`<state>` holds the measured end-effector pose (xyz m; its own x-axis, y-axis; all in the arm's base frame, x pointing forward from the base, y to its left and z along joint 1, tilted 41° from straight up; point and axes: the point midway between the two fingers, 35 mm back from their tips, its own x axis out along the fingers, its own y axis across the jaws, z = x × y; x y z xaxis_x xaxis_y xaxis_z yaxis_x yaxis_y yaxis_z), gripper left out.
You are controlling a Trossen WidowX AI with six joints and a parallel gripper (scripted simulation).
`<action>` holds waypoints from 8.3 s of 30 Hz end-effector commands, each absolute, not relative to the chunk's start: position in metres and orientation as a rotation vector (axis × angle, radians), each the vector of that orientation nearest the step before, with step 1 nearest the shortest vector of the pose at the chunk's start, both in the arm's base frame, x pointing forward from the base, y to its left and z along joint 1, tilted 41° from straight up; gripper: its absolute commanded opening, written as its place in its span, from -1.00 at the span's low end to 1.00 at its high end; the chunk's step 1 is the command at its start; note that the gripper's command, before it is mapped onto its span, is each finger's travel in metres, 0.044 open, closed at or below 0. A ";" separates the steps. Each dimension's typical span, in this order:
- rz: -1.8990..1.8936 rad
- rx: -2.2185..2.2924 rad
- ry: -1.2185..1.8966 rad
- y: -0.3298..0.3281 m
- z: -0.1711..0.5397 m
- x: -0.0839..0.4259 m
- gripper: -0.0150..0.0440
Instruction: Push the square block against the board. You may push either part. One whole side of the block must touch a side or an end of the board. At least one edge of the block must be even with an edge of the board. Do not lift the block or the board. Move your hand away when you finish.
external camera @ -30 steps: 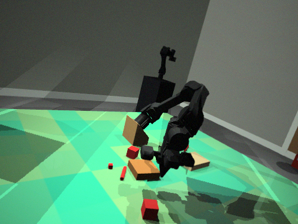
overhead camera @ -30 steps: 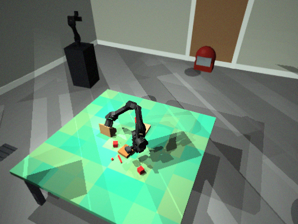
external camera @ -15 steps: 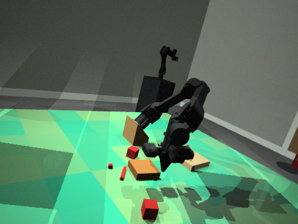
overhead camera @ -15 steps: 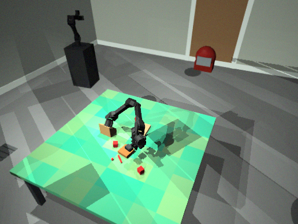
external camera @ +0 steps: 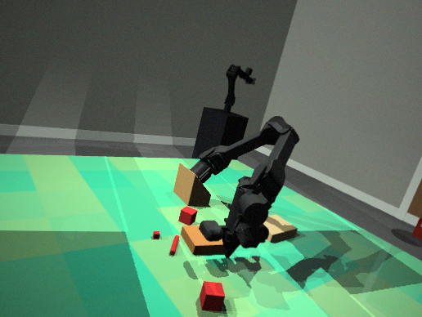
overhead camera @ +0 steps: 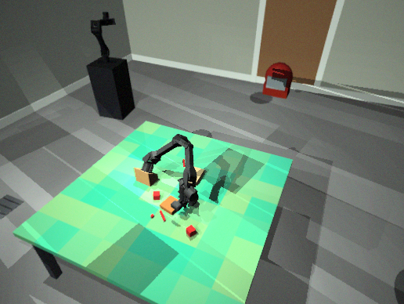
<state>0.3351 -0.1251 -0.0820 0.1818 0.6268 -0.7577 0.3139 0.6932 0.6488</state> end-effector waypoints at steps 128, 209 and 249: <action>0.397 0.606 1.362 -0.121 -0.009 0.328 -0.49; 1.249 -0.654 0.636 0.155 0.153 0.337 -0.49; 1.249 -0.655 0.638 0.146 0.146 0.339 -0.49</action>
